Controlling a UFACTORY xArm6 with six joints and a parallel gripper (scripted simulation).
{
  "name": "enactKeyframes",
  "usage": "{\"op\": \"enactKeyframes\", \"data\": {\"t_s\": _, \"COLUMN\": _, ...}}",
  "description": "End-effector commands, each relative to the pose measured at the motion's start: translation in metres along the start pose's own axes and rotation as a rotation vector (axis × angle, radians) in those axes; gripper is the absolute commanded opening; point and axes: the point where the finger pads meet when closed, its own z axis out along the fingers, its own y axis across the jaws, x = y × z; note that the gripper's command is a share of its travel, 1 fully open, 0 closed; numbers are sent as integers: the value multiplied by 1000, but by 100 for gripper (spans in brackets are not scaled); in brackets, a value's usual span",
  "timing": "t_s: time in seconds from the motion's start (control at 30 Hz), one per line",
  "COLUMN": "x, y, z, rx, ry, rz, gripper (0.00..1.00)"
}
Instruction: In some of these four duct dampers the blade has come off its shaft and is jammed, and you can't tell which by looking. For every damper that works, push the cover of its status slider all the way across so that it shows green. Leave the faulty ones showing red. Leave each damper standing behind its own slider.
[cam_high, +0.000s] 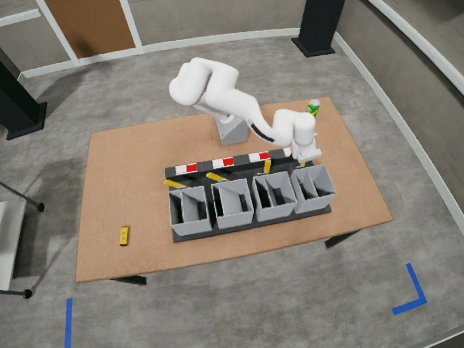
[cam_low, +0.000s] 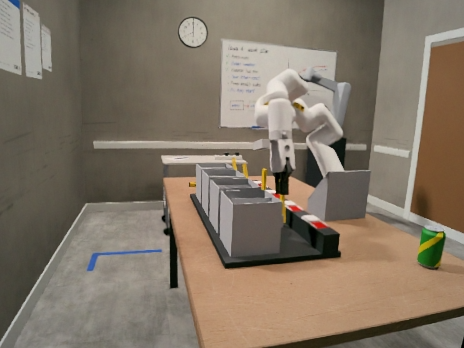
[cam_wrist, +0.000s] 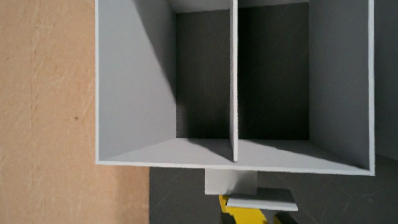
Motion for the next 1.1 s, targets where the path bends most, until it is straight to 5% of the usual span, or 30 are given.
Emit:
{"op": "enactKeyframes", "data": {"t_s": 0.0, "x": 1, "y": 2, "z": -2, "rx": 34, "ry": 4, "rz": 0, "gripper": 19}}
{"op": "enactKeyframes", "data": {"t_s": 1.07, "x": 1, "y": 7, "z": -2, "rx": 81, "ry": 4, "rz": 0, "gripper": 23}}
